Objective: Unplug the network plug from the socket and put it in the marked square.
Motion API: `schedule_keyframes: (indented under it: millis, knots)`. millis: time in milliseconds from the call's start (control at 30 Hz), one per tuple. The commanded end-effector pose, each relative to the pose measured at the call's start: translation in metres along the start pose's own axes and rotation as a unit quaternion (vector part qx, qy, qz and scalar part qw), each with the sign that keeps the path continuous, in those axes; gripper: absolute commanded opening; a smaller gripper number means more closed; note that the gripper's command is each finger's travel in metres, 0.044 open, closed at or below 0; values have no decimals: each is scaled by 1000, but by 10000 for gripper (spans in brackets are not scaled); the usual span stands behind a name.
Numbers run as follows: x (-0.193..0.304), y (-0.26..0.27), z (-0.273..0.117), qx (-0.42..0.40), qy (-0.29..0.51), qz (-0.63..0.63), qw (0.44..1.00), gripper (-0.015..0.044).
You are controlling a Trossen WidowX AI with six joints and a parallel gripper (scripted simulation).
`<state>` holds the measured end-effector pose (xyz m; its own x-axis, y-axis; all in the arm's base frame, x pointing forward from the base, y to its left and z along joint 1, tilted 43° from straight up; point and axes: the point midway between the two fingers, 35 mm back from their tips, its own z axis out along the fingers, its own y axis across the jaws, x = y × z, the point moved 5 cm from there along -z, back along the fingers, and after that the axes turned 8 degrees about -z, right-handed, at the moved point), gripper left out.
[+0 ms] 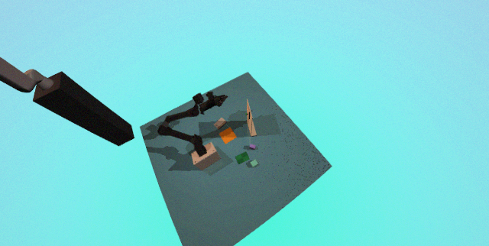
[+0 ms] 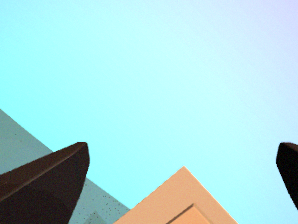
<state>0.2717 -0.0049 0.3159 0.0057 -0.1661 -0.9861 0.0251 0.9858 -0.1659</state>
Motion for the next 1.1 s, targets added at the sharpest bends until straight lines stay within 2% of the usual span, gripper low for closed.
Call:
schedule_keyframes:
  millis: [0,267,300,667,1067]
  knots:
    - [0,0,0,0,0,3,1000,374]
    - [19,5,4,1,4,130,992,164]
    - [22,5,4,2,5,147,989,156]
    - [49,13,7,5,10,332,943,156]
    - [79,20,5,11,14,519,854,156]
